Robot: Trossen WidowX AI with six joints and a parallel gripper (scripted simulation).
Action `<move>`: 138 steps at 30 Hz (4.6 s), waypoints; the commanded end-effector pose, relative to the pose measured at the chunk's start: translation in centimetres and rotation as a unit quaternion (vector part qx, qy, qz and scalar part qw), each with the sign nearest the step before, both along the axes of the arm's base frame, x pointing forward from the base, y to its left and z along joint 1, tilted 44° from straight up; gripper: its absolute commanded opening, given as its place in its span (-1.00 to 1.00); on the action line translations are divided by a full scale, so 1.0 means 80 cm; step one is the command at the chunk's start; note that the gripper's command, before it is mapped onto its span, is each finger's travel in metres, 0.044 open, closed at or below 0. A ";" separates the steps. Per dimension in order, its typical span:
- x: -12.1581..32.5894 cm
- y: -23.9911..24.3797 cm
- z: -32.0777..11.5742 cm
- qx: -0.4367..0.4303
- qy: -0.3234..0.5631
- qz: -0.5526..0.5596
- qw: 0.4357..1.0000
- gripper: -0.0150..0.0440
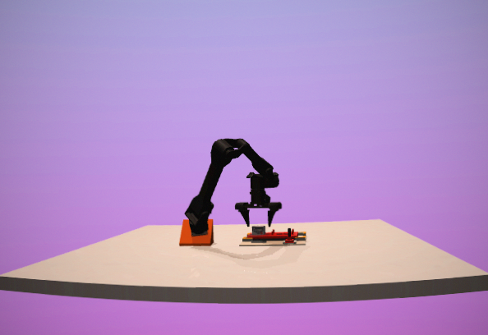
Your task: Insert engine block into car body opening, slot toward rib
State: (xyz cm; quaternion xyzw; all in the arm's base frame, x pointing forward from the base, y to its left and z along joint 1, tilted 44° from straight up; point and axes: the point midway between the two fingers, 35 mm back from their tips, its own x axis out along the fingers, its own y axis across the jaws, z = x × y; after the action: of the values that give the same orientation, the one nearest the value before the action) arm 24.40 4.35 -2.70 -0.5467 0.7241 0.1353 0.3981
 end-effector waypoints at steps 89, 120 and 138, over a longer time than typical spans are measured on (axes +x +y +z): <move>0.006 0.074 0.088 -0.020 -0.161 -0.170 0.972 -0.49; 0.005 0.066 0.079 -0.056 -0.445 -0.470 0.761 -0.49; 0.005 0.061 0.074 -0.071 -0.568 -0.601 0.558 -0.49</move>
State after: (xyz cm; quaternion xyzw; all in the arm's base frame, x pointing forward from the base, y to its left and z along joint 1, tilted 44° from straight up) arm 24.73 9.30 3.23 -0.0042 0.5394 -0.5033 0.6750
